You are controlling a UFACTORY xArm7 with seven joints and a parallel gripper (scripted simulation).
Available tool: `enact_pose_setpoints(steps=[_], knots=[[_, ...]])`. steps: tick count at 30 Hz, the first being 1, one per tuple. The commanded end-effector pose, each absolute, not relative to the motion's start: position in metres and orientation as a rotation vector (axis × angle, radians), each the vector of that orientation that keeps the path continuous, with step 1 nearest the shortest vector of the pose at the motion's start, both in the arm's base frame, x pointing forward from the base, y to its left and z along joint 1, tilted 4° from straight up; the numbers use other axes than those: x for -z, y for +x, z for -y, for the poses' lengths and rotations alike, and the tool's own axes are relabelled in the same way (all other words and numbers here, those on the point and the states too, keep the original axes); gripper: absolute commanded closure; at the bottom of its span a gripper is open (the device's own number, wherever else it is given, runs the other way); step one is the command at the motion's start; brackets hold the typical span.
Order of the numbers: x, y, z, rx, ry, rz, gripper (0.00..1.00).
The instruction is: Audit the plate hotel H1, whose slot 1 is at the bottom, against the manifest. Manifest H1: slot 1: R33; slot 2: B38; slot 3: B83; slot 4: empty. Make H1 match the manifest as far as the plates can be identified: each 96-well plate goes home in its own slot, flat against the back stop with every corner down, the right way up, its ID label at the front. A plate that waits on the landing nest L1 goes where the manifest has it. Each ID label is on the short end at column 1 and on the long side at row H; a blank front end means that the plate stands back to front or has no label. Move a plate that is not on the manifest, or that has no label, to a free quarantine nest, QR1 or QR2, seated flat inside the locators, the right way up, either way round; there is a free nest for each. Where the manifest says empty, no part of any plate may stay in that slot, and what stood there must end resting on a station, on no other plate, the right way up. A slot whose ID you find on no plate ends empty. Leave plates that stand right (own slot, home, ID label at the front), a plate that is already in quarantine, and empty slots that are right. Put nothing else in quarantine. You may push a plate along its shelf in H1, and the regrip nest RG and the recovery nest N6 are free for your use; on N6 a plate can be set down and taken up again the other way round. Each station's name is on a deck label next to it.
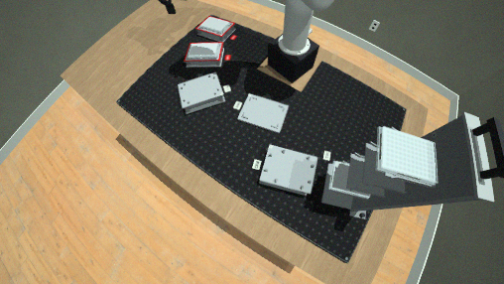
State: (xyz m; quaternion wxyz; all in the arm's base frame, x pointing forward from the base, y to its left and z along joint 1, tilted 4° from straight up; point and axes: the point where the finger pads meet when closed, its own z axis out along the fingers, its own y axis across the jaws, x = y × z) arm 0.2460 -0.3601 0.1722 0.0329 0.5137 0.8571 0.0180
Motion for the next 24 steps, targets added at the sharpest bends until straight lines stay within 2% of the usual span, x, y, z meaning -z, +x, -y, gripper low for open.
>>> enact_pose_setpoints(steps=[1,24], knots=[[-0.175,0.264,0.351,-0.052,1.577,-2.636,0.0],[-0.18,0.341,0.28,-0.054,1.577,-2.636,0.0]])
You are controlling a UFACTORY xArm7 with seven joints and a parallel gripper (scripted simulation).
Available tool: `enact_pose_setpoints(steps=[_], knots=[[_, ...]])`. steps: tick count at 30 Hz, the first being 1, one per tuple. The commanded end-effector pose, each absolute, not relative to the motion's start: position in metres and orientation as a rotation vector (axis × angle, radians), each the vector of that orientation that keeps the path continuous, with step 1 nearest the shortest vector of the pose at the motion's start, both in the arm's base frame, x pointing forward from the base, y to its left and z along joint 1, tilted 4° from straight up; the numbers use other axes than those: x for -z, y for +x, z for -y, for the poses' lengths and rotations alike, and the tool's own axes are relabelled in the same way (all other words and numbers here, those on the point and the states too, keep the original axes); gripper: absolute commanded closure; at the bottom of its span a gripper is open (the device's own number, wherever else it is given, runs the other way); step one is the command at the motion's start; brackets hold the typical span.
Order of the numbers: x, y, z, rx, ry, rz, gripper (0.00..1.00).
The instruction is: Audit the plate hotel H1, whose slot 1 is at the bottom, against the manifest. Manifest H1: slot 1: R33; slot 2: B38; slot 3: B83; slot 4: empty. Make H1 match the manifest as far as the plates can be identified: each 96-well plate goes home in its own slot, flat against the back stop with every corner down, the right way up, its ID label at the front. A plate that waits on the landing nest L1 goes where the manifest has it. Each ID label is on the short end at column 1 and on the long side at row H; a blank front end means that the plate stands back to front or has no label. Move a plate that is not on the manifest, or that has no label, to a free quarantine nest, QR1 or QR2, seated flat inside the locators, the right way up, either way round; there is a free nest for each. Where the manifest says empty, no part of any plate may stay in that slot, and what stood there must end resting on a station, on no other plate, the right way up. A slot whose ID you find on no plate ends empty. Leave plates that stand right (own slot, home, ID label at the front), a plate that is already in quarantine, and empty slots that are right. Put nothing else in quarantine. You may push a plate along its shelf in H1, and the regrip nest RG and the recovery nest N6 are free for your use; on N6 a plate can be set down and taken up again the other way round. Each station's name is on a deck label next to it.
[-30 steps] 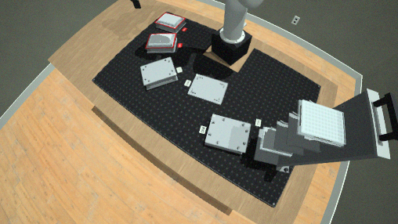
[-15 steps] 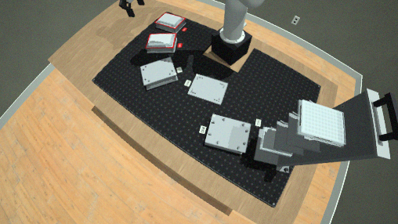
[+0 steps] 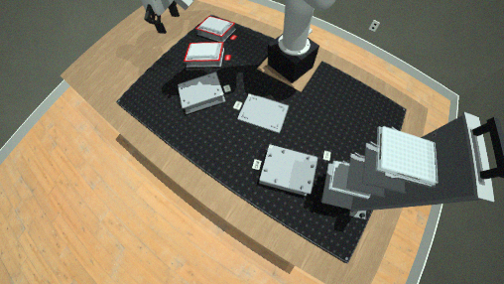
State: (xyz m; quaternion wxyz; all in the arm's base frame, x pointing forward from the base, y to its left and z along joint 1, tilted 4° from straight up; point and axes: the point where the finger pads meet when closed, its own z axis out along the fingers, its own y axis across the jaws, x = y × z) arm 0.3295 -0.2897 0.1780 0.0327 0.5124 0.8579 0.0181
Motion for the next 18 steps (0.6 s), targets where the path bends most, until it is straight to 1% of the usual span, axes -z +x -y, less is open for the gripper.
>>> enact_pose_setpoints(steps=[1,18], knots=[[-0.181,0.345,0.277,-0.054,1.577,-2.636,0.0],[-0.184,0.386,0.215,-0.055,1.577,-2.636,0.0]])
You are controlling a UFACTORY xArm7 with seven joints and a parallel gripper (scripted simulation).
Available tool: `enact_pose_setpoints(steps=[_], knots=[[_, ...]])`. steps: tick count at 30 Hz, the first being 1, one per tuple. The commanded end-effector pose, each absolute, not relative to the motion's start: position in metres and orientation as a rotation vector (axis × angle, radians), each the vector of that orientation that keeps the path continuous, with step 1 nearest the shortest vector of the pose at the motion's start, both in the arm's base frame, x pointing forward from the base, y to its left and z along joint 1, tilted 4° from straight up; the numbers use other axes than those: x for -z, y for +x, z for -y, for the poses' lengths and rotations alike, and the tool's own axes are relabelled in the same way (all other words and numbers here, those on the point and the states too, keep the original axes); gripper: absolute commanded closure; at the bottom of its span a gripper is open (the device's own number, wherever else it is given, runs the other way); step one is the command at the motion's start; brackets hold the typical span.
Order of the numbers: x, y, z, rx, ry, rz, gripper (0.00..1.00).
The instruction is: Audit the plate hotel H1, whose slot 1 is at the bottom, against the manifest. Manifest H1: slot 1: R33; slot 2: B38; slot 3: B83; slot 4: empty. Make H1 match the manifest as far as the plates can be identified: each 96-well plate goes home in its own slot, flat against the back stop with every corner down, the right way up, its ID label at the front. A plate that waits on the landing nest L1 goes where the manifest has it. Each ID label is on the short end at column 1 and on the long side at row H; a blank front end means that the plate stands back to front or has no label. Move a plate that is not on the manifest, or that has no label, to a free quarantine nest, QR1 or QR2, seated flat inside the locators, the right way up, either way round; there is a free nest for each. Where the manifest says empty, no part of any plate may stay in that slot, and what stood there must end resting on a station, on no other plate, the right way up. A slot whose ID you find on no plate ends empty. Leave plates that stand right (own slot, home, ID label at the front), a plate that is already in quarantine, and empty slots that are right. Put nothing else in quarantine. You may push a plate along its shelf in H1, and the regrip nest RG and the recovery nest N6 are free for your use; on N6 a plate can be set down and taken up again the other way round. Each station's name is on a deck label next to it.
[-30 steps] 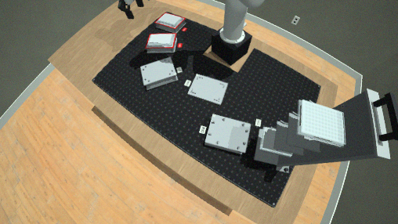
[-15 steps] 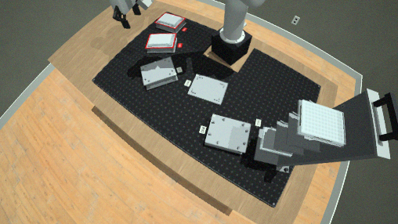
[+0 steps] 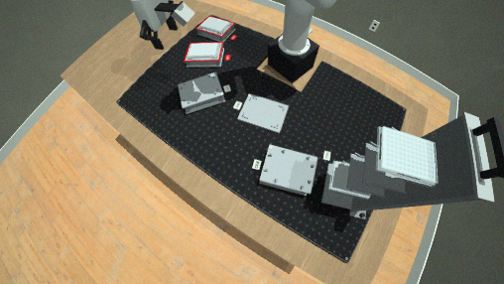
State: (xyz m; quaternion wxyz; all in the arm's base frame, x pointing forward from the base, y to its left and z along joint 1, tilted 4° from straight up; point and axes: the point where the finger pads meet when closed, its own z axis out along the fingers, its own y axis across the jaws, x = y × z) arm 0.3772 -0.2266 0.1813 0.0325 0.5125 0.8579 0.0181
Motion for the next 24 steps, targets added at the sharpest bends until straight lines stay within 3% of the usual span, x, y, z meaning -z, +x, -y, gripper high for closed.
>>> enact_pose_setpoints(steps=[1,24], knots=[[-0.184,0.389,0.21,-0.055,1.577,-2.636,0.0],[-0.187,0.43,0.125,-0.056,1.576,-2.636,0.0]])
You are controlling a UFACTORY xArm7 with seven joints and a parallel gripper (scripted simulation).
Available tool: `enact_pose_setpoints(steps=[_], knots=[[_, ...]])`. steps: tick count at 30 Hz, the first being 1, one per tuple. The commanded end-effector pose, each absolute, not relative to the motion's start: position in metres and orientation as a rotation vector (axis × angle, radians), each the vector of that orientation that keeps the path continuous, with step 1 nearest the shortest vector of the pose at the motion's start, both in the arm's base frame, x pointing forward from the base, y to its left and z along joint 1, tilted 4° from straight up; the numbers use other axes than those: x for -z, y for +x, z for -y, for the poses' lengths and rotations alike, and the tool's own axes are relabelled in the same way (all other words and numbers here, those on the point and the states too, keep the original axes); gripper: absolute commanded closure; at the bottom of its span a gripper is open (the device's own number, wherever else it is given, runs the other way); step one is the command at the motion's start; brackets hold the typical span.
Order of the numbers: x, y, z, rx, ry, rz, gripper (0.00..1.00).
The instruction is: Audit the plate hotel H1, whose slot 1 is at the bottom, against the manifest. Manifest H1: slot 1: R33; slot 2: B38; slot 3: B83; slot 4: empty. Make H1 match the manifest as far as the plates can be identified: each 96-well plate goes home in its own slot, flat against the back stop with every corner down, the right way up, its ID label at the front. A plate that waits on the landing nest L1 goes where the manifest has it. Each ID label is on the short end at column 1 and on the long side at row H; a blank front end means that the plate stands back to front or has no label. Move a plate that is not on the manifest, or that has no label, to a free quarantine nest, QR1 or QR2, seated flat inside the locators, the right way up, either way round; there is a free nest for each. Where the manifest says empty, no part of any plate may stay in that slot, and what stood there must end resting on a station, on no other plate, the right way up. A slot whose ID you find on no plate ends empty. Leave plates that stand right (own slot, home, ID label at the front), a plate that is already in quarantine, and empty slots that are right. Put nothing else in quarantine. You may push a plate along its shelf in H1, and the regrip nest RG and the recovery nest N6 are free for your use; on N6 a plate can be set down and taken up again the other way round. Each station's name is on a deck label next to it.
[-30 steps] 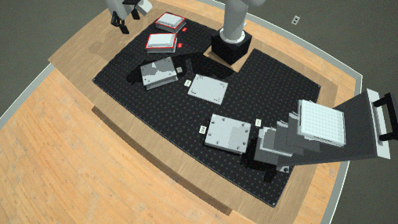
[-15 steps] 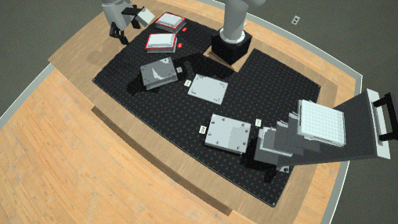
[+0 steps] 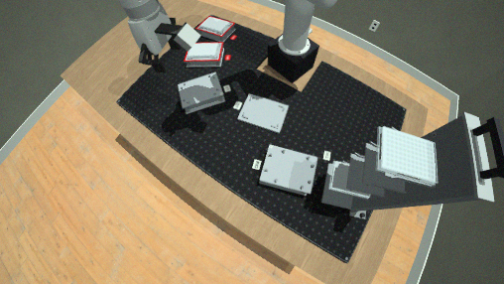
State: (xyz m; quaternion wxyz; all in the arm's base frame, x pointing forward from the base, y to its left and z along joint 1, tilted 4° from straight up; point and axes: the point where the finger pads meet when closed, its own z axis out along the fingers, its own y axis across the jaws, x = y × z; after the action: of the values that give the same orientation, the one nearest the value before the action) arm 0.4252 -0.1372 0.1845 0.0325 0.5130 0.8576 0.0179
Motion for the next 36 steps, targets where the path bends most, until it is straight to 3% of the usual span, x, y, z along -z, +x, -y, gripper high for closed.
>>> enact_pose_setpoints(steps=[1,36], knots=[[-0.187,0.431,0.12,-0.056,1.576,-2.636,0.0],[-0.188,0.453,-0.032,-0.058,1.577,-2.637,0.0]])
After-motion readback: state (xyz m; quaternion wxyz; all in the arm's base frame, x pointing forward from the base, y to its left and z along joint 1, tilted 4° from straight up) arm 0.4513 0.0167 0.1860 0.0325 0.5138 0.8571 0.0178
